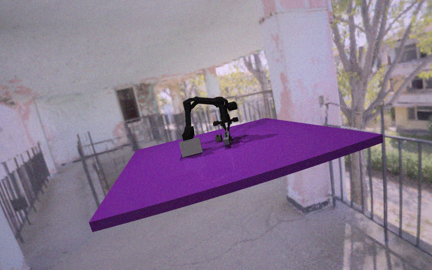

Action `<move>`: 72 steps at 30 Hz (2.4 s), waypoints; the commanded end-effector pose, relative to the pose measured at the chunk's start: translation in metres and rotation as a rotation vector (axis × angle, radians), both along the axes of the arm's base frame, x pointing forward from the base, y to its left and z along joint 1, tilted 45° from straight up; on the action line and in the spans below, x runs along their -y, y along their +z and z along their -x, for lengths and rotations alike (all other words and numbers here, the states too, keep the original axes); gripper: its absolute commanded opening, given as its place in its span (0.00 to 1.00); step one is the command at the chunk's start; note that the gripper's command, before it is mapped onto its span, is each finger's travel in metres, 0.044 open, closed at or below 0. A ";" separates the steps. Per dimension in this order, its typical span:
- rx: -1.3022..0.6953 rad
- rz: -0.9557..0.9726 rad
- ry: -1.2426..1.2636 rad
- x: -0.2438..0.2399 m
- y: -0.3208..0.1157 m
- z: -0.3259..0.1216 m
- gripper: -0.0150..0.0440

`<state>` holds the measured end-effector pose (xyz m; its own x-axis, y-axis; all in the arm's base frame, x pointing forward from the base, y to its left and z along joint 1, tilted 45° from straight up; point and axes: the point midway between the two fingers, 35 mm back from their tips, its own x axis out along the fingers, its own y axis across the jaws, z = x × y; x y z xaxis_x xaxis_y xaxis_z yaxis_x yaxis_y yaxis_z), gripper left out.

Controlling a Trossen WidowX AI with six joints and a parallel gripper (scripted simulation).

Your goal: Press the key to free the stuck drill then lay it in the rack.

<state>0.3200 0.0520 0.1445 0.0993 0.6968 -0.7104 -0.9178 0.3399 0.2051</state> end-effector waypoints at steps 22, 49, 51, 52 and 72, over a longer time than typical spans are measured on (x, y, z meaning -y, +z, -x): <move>0.007 0.002 0.002 0.009 0.007 0.003 0.25; 0.007 0.003 0.002 0.015 0.013 0.004 0.25; 0.007 0.003 0.002 0.015 0.014 0.004 0.25; 0.007 0.003 0.002 0.015 0.014 0.004 0.25; 0.007 0.003 0.002 0.018 0.020 0.004 0.25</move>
